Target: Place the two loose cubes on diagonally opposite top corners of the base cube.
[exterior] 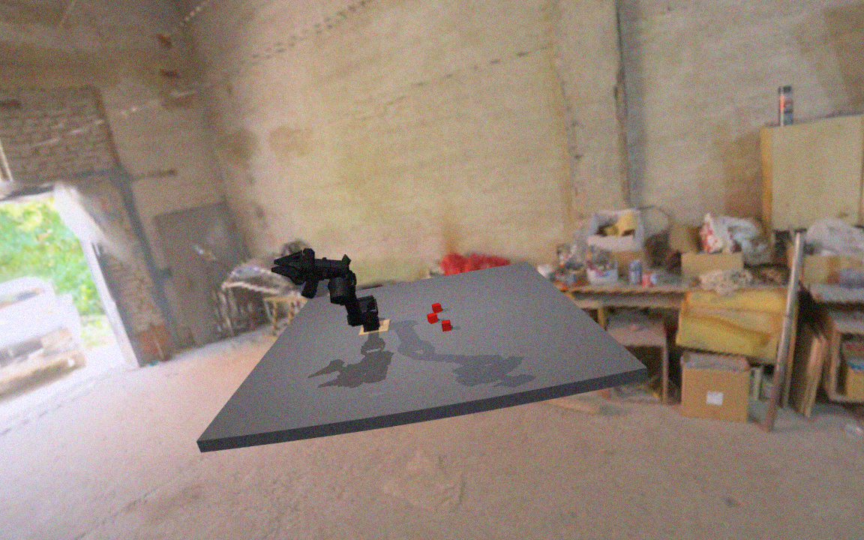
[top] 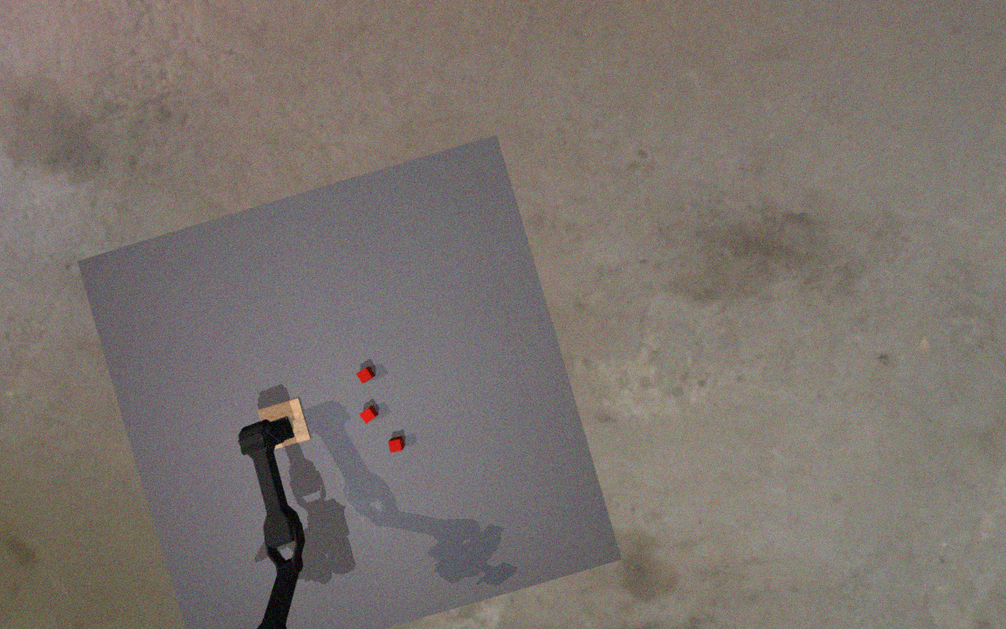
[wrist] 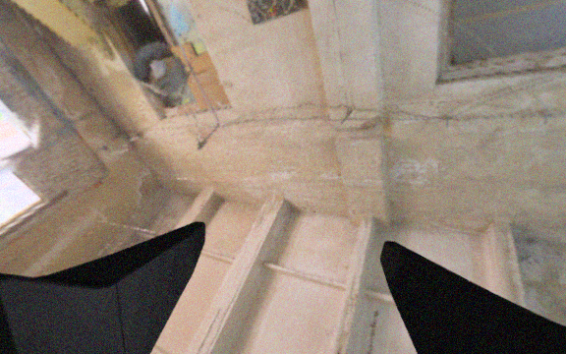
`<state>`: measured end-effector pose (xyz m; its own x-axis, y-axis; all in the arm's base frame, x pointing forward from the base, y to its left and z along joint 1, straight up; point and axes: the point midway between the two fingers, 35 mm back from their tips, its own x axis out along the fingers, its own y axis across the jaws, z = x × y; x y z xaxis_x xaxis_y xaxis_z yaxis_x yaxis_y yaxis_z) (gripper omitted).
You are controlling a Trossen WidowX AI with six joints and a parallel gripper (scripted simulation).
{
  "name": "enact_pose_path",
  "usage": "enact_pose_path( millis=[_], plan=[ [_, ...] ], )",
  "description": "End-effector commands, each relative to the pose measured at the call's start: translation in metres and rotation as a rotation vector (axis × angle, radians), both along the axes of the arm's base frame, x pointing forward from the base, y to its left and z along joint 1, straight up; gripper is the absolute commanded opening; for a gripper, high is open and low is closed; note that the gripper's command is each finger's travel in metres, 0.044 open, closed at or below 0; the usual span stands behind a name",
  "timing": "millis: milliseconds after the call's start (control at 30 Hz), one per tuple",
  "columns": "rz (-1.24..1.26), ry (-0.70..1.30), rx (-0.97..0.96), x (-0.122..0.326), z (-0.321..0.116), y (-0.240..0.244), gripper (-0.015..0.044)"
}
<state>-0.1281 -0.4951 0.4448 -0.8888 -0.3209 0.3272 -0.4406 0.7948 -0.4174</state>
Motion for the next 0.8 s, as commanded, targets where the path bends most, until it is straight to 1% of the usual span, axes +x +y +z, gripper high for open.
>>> enact_pose_path(
  millis=[0, 133, 300, 467, 767],
  plan=[
    [-0.001, 0.001, -0.007, -0.001, 0.002, 0.002, 0.0374],
    [-0.019, 0.023, -0.148, -0.021, 0.045, 0.041, 0.0269],
    [-0.089, 0.082, -0.236, -0.046, 0.085, 0.087, 0.0265],
    [-0.180, 0.157, -0.322, -0.067, 0.125, 0.144, 0.0265],
    [-0.367, 0.309, -0.466, -0.081, 0.184, 0.257, 0.0265]
  ],
)
